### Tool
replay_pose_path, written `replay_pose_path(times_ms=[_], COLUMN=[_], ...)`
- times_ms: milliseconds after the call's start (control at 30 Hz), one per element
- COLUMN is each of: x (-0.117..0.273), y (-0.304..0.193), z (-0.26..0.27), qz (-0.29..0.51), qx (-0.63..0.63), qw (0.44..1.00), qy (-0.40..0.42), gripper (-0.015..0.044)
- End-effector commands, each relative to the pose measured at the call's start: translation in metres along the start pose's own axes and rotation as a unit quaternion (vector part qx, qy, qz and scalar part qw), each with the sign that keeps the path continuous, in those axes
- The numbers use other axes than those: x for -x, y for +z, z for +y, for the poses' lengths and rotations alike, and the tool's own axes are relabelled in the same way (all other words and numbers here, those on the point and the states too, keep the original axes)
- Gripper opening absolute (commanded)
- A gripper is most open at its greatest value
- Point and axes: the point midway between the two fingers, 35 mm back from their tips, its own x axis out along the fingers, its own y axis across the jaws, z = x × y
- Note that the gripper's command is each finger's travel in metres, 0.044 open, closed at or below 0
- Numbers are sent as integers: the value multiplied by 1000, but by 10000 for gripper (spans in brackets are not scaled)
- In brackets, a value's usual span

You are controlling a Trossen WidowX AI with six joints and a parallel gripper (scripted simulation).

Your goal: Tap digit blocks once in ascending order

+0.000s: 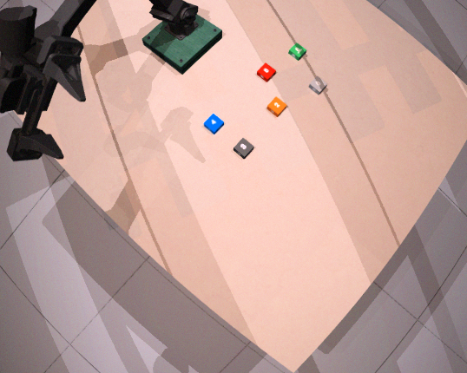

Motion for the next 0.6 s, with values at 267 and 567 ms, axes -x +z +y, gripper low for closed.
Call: replay_pose_path(times_ms=[267, 567], x=[-75, -99], y=[-81, -186], z=[-52, -71], qz=[6, 131], qx=[-63, -58], qw=[991, 961], qy=[-121, -236], gripper=[400, 400])
